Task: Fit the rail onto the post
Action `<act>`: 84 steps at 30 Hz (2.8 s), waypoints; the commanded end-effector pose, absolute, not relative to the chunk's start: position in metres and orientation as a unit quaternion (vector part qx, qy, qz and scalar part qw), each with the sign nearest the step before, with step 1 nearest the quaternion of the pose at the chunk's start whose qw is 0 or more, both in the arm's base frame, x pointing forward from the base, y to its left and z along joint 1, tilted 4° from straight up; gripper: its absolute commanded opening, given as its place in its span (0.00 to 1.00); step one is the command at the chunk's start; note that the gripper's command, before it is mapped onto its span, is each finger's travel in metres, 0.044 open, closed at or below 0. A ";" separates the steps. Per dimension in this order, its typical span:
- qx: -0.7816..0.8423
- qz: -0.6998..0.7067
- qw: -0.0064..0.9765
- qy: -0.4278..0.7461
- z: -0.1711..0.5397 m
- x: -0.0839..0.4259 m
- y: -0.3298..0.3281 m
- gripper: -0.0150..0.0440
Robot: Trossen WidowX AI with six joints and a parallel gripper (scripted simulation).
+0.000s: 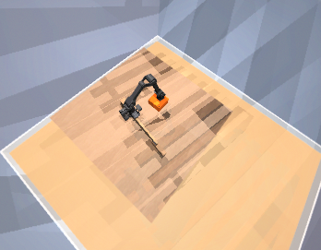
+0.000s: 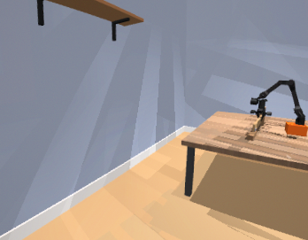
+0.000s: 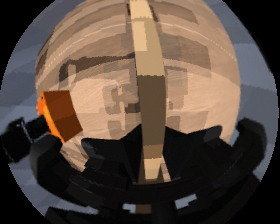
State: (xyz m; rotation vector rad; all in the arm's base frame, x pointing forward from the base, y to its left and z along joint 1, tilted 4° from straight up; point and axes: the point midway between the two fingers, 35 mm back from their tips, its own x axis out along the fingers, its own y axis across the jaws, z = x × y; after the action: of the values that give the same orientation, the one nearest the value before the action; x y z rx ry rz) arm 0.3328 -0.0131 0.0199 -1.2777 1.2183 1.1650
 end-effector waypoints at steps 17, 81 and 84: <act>-0.528 0.477 0.491 0.503 0.024 0.333 -0.010 0.25; -0.528 0.477 0.490 0.503 0.021 0.333 -0.018 0.25; -0.528 0.477 0.490 0.503 0.021 0.333 -0.018 0.25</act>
State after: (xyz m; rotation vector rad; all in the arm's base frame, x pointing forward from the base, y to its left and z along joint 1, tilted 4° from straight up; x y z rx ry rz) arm 0.3327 -0.0134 0.0200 -1.2766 1.2162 1.1662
